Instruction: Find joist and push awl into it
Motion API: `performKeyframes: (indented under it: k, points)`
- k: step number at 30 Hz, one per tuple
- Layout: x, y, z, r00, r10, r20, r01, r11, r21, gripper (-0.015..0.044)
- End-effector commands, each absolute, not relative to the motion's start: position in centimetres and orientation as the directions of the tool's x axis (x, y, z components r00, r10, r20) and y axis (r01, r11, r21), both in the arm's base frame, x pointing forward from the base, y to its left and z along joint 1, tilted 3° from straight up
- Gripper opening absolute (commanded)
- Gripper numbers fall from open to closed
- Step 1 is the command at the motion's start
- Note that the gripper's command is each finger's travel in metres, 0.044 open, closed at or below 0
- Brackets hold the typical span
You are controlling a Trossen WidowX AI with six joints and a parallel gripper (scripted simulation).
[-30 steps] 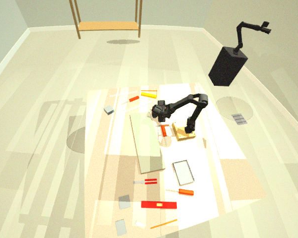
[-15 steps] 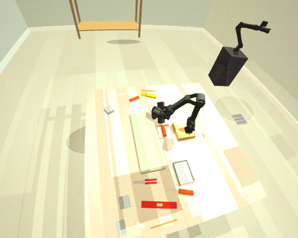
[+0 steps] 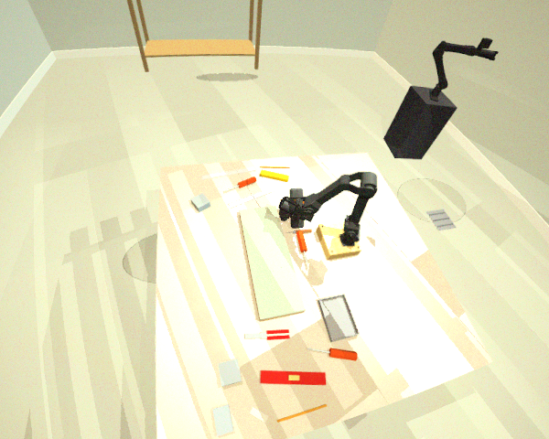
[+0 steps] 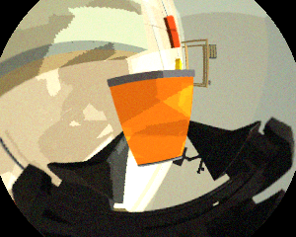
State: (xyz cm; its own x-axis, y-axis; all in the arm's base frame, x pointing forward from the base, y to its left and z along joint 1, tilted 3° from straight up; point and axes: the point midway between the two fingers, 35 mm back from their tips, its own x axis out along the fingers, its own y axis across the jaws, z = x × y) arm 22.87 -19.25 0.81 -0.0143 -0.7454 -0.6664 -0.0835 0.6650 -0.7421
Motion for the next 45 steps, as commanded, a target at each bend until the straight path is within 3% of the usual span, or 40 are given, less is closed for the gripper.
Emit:
performKeyframes:
  k: [1,5,27,38,45]
  points:
    - [22.9,-19.3,0.9,-0.014,-0.746,-0.666,-0.083,0.664,-0.743,0.0341]
    - [22.9,-19.2,0.9,-0.014,-0.746,-0.666,-0.083,0.665,-0.743,0.0440]
    - [23.0,-17.0,2.9,-0.014,-0.744,-0.668,-0.083,0.667,-0.740,0.0440]
    - [22.6,-12.6,12.3,-0.016,-0.737,-0.676,-0.091,0.674,-0.733,0.0440]
    - [23.1,-13.7,9.3,-0.019,-0.730,-0.683,-0.098,0.681,-0.726,0.0440]
